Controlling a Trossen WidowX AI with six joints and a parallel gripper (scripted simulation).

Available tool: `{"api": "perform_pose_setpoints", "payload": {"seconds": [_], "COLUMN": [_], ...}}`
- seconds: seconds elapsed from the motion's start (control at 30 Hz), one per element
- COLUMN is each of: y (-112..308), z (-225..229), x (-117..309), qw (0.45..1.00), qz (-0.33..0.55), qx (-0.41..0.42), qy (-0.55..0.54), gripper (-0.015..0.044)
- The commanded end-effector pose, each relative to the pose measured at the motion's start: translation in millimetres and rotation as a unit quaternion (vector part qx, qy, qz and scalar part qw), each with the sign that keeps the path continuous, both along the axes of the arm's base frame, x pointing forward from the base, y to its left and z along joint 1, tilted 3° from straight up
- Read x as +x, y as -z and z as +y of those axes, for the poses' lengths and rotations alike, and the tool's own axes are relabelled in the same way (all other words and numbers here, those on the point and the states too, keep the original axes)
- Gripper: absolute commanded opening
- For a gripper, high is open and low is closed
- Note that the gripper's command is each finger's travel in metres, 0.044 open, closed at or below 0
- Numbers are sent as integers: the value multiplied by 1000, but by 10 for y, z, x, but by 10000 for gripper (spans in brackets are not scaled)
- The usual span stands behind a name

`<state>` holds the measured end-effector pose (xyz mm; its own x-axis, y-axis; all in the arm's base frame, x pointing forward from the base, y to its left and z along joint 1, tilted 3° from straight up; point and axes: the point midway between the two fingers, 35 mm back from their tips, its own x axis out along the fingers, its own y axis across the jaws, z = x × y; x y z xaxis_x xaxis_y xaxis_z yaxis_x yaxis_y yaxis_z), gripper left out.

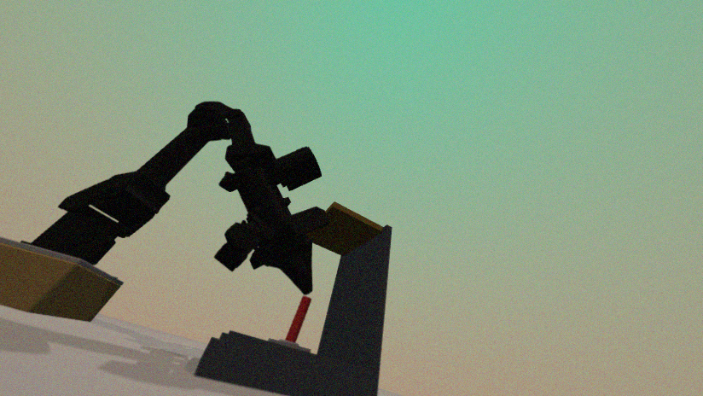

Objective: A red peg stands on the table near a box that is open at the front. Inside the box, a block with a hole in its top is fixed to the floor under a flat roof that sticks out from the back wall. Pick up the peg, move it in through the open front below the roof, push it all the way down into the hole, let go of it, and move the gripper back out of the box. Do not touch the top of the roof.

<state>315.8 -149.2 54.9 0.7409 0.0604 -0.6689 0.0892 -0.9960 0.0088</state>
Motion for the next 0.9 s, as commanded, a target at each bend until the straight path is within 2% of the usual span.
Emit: {"api": "perform_pose_setpoints", "payload": {"seconds": [0.0,0.3,0.57,0.83,0.87], "y": [2,95,58,45,41], "z": [-1,-1,14,20,18], "x": [2,-3,-124,-466,-471], "qw": [1000,1000,1000,1000,1000], "qz": [-1,-2,-2,0,0], "qx": [0,-1,-1,-1,-1], "qy": [0,-1,-2,-2,-2], "gripper": [0,0,210,220,246]}}
